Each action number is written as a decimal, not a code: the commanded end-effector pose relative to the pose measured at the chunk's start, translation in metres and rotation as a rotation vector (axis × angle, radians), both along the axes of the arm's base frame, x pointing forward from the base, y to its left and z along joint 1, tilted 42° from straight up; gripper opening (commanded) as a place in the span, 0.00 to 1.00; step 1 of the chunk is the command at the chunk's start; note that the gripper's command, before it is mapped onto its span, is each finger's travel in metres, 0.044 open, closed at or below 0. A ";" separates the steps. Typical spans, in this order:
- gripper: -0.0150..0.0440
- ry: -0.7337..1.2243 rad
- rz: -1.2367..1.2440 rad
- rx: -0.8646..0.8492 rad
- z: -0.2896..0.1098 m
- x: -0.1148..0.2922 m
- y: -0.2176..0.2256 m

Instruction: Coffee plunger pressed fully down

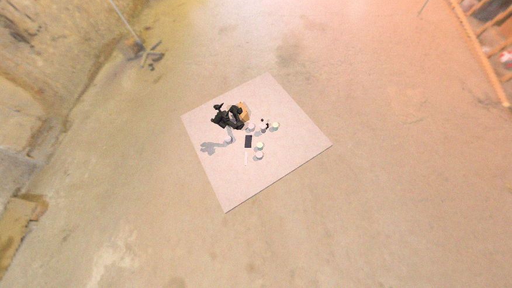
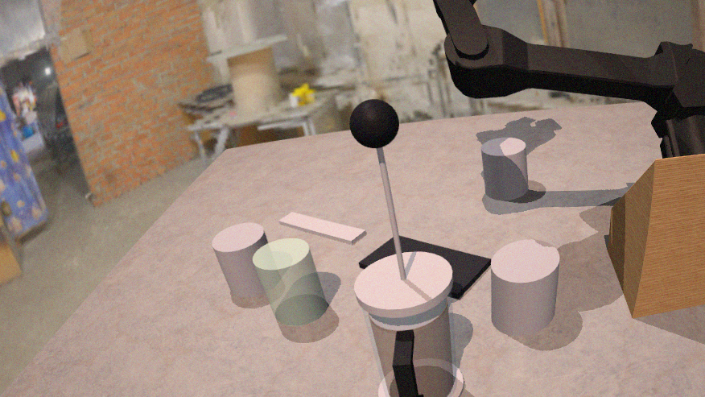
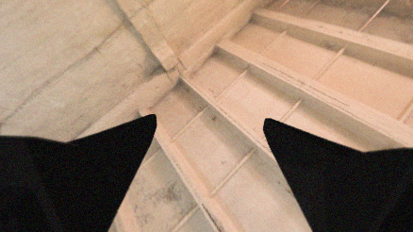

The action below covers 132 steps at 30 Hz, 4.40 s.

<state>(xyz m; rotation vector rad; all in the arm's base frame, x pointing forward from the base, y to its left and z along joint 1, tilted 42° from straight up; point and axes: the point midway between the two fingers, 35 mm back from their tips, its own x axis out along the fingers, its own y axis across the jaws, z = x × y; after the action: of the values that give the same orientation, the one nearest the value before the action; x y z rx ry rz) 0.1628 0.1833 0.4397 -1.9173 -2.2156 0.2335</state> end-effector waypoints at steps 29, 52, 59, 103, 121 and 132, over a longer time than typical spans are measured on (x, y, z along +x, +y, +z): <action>1.00 -0.435 0.292 0.626 0.101 -0.194 -0.033; 1.00 -0.511 0.740 1.452 0.111 -0.289 -0.243; 1.00 -0.404 0.866 1.727 0.099 -0.262 -0.317; 1.00 1.801 -0.336 2.639 -0.170 0.193 -0.180; 1.00 2.161 -1.418 1.305 -0.319 0.079 0.063; 1.00 2.110 -1.495 1.098 -0.369 0.055 0.054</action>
<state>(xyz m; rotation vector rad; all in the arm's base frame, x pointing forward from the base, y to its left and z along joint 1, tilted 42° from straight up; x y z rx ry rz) 0.2167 0.2536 0.0895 -0.8220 0.5367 0.3142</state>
